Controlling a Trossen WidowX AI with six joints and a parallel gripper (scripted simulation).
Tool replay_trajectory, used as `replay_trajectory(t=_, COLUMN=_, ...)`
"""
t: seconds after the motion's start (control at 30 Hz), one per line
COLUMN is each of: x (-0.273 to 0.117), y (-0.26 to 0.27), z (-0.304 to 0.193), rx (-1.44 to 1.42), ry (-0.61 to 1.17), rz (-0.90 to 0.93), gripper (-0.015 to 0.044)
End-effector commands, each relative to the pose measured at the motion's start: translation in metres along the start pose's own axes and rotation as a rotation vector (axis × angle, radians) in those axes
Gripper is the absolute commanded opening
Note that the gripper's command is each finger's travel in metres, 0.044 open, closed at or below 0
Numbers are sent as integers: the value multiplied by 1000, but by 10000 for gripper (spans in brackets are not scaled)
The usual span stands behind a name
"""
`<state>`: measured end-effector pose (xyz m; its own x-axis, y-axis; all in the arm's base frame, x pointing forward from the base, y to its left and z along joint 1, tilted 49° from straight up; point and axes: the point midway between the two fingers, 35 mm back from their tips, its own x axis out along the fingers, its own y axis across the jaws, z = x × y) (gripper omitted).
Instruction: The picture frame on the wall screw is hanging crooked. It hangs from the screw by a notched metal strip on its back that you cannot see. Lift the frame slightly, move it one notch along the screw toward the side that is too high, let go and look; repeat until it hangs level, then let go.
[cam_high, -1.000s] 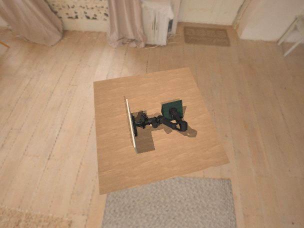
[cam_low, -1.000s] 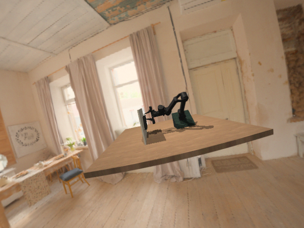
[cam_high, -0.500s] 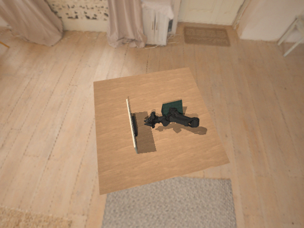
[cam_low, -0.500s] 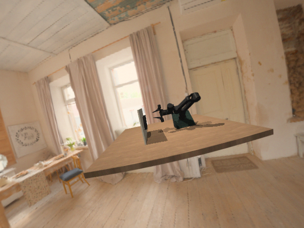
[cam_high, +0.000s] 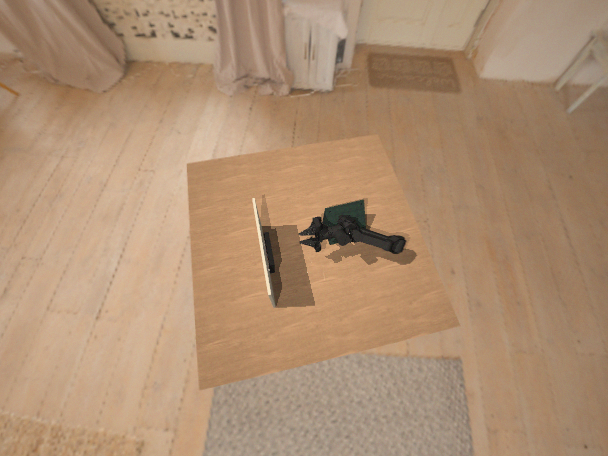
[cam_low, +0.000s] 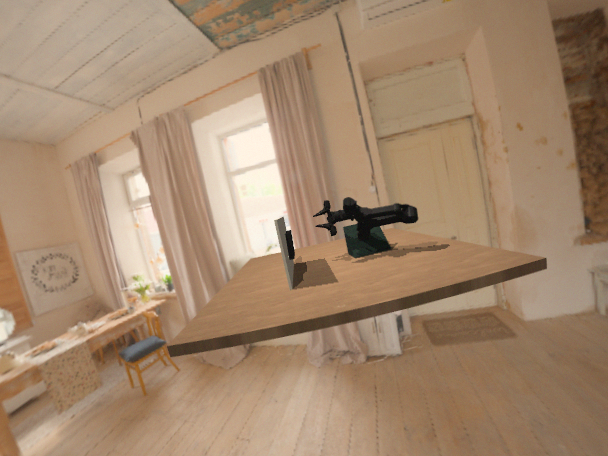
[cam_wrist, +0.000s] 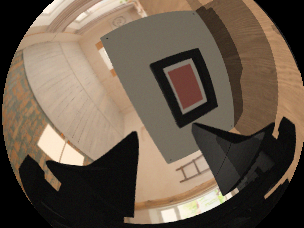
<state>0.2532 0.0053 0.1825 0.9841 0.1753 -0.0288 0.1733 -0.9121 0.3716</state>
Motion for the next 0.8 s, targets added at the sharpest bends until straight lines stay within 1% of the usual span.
replay_trajectory(t=0.0, x=-18, y=0, z=6, rx=60, ry=-4, rz=-6, gripper=260)
replay_trajectory(t=0.17, x=-37, y=-2, z=12, rx=125, ry=-5, rz=-5, gripper=260)
replay_trajectory(t=0.77, x=-37, y=-2, z=12, rx=128, ry=-5, rz=-5, gripper=260)
